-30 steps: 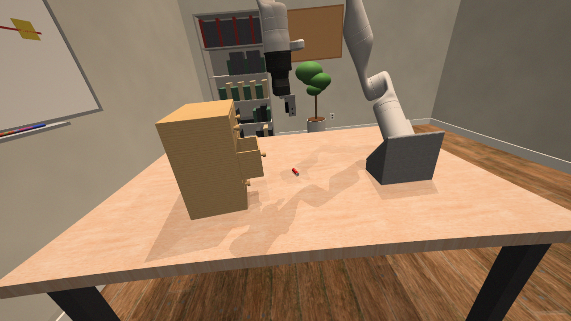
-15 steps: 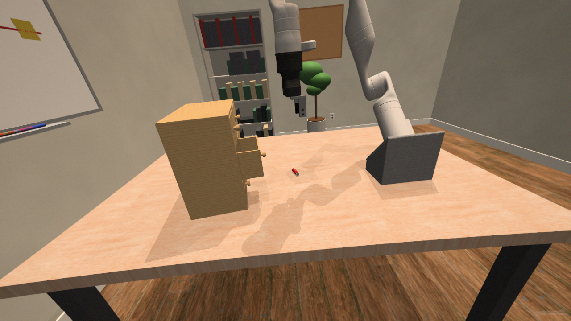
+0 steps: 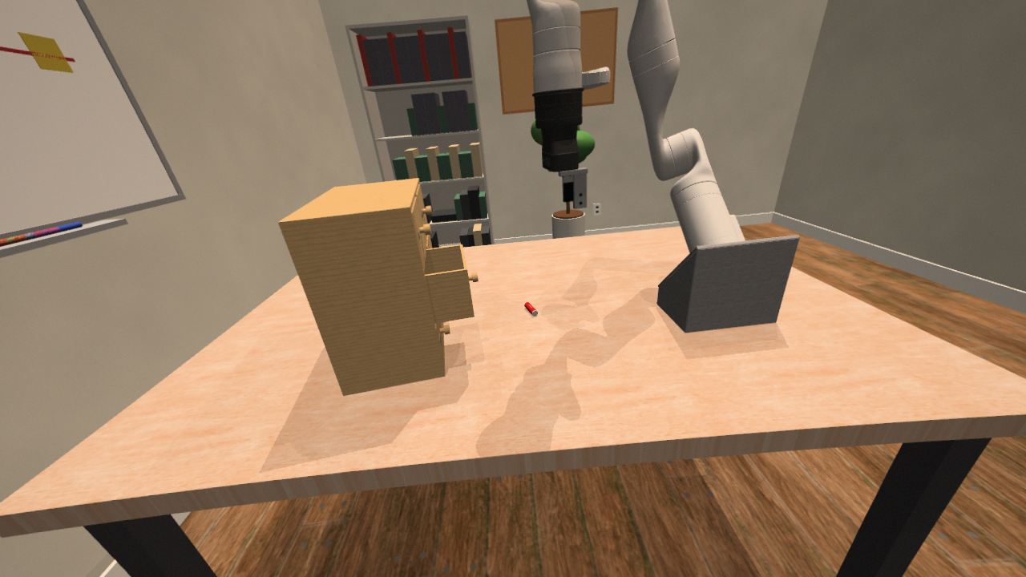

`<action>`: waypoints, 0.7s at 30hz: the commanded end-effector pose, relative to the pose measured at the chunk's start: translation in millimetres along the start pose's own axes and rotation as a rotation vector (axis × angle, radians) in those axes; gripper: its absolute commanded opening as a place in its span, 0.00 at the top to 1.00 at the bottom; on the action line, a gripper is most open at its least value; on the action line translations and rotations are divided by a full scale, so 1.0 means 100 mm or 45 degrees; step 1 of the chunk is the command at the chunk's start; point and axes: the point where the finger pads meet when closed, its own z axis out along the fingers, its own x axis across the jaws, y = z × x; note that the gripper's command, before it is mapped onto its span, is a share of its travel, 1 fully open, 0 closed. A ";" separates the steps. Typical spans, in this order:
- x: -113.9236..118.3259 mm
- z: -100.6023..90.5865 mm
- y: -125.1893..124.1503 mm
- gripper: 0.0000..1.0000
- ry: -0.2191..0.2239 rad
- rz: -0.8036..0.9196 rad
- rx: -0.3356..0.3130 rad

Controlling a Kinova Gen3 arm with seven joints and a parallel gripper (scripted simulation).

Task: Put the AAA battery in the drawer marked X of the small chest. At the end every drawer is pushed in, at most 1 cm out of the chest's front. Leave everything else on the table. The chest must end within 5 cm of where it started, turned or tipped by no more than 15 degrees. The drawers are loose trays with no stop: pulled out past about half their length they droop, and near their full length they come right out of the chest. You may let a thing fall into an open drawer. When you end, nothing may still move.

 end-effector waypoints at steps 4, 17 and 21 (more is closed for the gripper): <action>0.01 -0.02 -0.02 0.00 0.003 -0.004 -0.007; 0.01 0.02 0.01 0.00 0.003 -0.004 -0.050; 0.01 0.06 0.04 0.00 0.003 -0.004 -0.097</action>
